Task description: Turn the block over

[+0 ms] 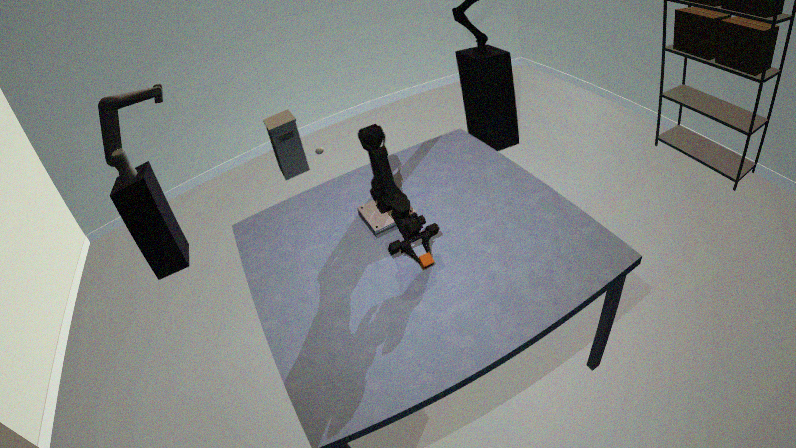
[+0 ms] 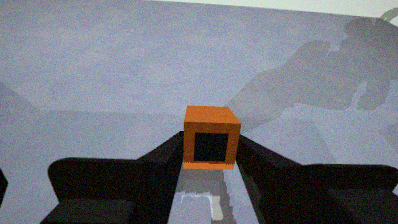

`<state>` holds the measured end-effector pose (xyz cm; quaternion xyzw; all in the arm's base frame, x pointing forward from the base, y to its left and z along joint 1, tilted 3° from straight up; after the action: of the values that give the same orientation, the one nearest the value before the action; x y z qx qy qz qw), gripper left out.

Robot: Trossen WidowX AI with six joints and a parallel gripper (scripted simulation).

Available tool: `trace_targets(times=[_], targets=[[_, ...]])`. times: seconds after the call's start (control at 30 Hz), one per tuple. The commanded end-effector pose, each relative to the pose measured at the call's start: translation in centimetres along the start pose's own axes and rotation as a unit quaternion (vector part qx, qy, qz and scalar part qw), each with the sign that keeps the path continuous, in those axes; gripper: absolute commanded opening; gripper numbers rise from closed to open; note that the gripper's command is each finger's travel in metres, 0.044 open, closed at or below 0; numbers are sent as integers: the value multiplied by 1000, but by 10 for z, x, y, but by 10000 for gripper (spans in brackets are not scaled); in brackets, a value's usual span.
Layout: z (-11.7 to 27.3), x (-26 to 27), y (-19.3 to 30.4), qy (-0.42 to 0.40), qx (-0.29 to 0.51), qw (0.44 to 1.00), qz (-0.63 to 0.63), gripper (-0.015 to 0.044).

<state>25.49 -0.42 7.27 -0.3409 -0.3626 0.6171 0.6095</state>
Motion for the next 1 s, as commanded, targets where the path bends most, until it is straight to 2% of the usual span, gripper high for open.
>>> trace_targets(times=[0.0, 0.27, 0.7, 0.97], targets=[[5, 0, 9, -3, -17, 1000, 0, 0], [11, 0, 13, -4, -46, 999, 1, 0], [11, 0, 13, -4, -47, 999, 1, 0], [11, 0, 13, -4, -47, 999, 1, 210]])
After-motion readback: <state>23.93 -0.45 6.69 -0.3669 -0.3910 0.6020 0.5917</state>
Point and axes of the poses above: the point midway between the two fingers, 35 mm back from their tips, its own z axis back along the fingers, its own x axis across the jaws, y = z × x, the point moved 9 cm from there along z, back along the fingers, and after that the axes turned 3 degrees about -z, right-handed, at the moved point
